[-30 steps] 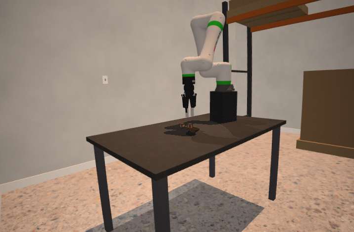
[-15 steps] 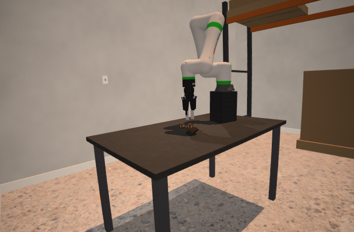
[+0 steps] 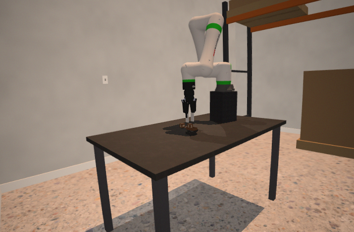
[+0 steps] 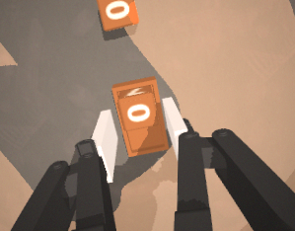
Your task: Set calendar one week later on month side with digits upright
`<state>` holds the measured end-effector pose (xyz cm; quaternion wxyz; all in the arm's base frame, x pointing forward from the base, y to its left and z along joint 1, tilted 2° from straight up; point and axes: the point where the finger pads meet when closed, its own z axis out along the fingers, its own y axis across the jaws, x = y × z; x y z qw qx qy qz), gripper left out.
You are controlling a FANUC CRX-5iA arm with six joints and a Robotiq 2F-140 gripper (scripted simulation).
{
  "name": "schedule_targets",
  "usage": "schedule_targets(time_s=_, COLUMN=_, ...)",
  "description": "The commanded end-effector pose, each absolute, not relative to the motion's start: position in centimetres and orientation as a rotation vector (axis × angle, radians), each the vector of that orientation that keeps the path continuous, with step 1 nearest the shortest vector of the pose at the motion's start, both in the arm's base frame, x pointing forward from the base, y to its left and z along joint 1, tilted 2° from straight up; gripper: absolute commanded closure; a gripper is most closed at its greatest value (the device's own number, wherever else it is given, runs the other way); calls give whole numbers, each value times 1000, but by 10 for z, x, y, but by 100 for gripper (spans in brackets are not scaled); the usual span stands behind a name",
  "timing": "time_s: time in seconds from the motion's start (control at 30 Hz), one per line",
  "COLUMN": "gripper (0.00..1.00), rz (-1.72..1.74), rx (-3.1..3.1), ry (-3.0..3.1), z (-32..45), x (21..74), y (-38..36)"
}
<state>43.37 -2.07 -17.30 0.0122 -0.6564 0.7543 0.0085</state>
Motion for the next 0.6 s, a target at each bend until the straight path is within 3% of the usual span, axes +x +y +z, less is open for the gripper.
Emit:
schedule_targets(time_s=0.0, gripper=71, rz=26, rx=-2046, ry=2351, z=-175, x=434, y=-21)
schedule_targets(time_s=0.57, gripper=71, rz=26, rx=-2046, ry=2351, z=-179, x=434, y=-21)
